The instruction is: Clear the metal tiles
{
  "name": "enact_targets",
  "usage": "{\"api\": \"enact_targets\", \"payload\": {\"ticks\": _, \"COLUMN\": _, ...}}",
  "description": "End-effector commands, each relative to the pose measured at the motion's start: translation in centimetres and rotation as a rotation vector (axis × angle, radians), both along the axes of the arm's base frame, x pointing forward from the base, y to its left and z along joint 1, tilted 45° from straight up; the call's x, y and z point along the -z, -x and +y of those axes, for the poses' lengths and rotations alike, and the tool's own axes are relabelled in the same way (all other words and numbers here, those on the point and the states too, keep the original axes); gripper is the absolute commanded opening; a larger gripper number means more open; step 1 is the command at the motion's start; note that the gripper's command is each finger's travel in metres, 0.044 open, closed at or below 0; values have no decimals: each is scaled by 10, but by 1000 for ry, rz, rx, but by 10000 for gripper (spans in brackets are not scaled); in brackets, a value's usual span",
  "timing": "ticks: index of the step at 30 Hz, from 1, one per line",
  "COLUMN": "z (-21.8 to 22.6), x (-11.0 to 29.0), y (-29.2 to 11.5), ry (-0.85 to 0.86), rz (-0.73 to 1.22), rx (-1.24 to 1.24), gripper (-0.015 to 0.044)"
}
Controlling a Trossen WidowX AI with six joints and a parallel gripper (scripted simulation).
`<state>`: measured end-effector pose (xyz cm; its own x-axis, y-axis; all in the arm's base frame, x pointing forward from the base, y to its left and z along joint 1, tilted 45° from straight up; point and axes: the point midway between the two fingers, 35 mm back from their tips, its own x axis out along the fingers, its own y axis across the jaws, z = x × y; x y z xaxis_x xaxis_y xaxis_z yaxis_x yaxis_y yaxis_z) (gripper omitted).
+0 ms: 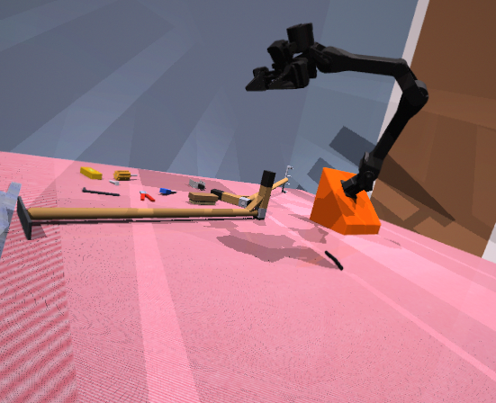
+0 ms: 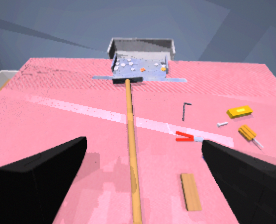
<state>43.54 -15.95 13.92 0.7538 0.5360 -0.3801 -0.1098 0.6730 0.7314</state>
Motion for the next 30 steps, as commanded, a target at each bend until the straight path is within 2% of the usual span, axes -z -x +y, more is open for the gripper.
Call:
{"api": "enact_targets", "payload": {"ticks": 1, "z": 7, "x": 6, "y": -12, "ry": 10, "rz": 22, "rx": -29, "gripper": 440}}
{"api": "enact_targets", "payload": {"ticks": 30, "z": 84, "x": 51, "y": -71, "ry": 51, "rz": 193, "rx": -251, "gripper": 440}}
